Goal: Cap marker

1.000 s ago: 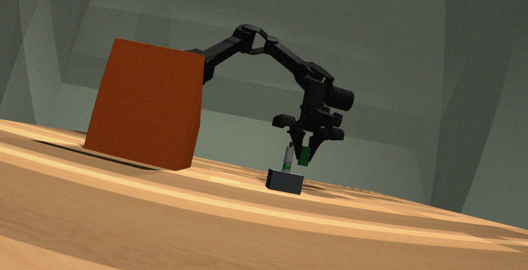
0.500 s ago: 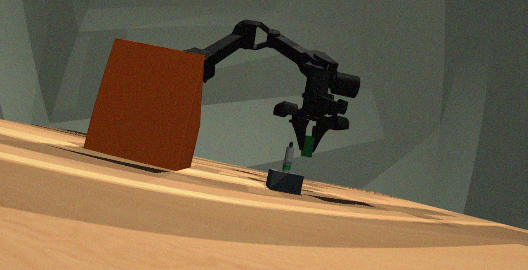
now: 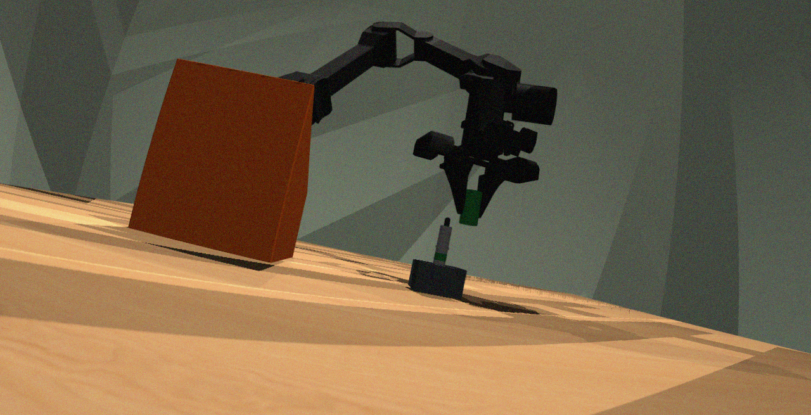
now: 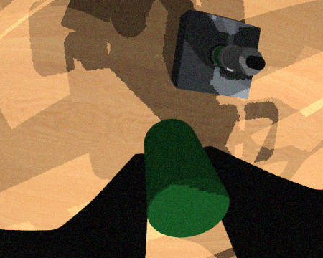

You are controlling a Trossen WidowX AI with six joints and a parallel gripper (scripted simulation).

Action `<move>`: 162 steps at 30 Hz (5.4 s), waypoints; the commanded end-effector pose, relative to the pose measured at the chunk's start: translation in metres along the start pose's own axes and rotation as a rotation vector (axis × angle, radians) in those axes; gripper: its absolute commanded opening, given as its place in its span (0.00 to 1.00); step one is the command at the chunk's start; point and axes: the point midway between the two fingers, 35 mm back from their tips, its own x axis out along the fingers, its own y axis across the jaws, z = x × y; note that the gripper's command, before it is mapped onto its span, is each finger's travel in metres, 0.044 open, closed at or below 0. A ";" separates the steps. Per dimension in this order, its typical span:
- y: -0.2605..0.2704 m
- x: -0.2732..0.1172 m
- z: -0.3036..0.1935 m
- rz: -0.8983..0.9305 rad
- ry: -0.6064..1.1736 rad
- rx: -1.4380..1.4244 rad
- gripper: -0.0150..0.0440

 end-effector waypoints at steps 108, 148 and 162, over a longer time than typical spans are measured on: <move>-0.051 0.085 0.044 -0.009 0.028 -0.001 0.25; -0.051 0.085 0.044 -0.009 0.028 -0.001 0.25; -0.051 0.085 0.044 -0.009 0.028 -0.001 0.25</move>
